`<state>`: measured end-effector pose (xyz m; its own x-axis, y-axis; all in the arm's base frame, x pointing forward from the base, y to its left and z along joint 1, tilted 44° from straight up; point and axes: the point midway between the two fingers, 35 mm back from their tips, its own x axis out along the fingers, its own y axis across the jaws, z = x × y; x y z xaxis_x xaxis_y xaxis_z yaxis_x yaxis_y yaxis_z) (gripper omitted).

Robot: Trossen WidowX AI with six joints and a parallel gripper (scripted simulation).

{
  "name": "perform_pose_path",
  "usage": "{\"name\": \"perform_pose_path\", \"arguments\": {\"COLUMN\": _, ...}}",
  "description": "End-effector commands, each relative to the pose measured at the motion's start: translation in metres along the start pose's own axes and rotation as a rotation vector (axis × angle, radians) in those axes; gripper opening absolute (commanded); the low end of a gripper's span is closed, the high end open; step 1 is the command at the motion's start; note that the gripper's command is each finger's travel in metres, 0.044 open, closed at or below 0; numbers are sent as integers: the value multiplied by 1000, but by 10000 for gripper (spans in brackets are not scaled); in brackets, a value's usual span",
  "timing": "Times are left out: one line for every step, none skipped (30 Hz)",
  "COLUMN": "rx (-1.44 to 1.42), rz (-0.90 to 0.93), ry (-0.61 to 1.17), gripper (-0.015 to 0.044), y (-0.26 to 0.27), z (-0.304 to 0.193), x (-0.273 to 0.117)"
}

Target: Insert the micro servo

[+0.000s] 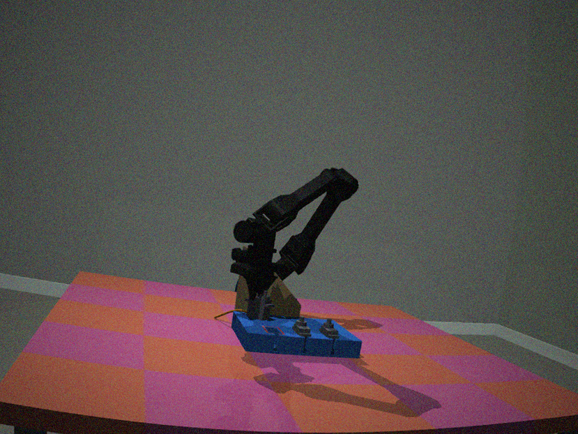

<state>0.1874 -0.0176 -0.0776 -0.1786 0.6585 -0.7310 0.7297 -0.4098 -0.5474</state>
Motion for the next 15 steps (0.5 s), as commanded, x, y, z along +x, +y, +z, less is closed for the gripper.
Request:
{"name": "perform_pose_path", "arguments": {"rx": 2, "rz": -2, "ry": 1, "gripper": 0, "y": 0, "z": 0, "x": -8}}
{"name": "perform_pose_path", "arguments": {"rx": 2, "rz": -2, "ry": 1, "gripper": 0, "y": 0, "z": 0, "x": -12}}
{"name": "perform_pose_path", "arguments": {"rx": 2, "rz": -2, "ry": 1, "gripper": 0, "y": -1, "z": 0, "x": -18}}
{"name": "perform_pose_path", "arguments": {"rx": 2, "rz": -2, "ry": 1, "gripper": 0, "y": -3, "z": 1, "x": -22}}
{"name": "perform_pose_path", "arguments": {"rx": 2, "rz": -2, "ry": 1, "gripper": 0, "y": -5, "z": 1, "x": -25}}
{"name": "perform_pose_path", "arguments": {"rx": 3, "rz": -2, "ry": 1, "gripper": 0, "y": -8, "z": 2, "x": -27}}
{"name": "perform_pose_path", "arguments": {"rx": 3, "rz": -3, "ry": 1, "gripper": 0, "y": -9, "z": 3, "x": -28}}
{"name": "perform_pose_path", "arguments": {"rx": 3, "rz": -3, "ry": 1, "gripper": 0, "y": -11, "z": 3, "x": -28}}
{"name": "perform_pose_path", "arguments": {"rx": 3, "rz": -3, "ry": 1, "gripper": 0, "y": -11, "z": 3, "x": -29}}
{"name": "perform_pose_path", "arguments": {"rx": 3, "rz": -3, "ry": 1, "gripper": 0, "y": -12, "z": 3, "x": -29}}
{"name": "perform_pose_path", "arguments": {"rx": 3, "rz": -3, "ry": 1, "gripper": 0, "y": -12, "z": 4, "x": -29}}
{"name": "perform_pose_path", "arguments": {"rx": 3, "rz": -3, "ry": 1, "gripper": 0, "y": -13, "z": 4, "x": -29}}
{"name": "perform_pose_path", "arguments": {"rx": 3, "rz": -3, "ry": 1, "gripper": 0, "y": -13, "z": 4, "x": -29}}
{"name": "perform_pose_path", "arguments": {"rx": 3, "rz": -3, "ry": 1, "gripper": 0, "y": -14, "z": 4, "x": -29}}
{"name": "perform_pose_path", "arguments": {"rx": 3, "rz": -3, "ry": 1, "gripper": 0, "y": -14, "z": 4, "x": -29}}
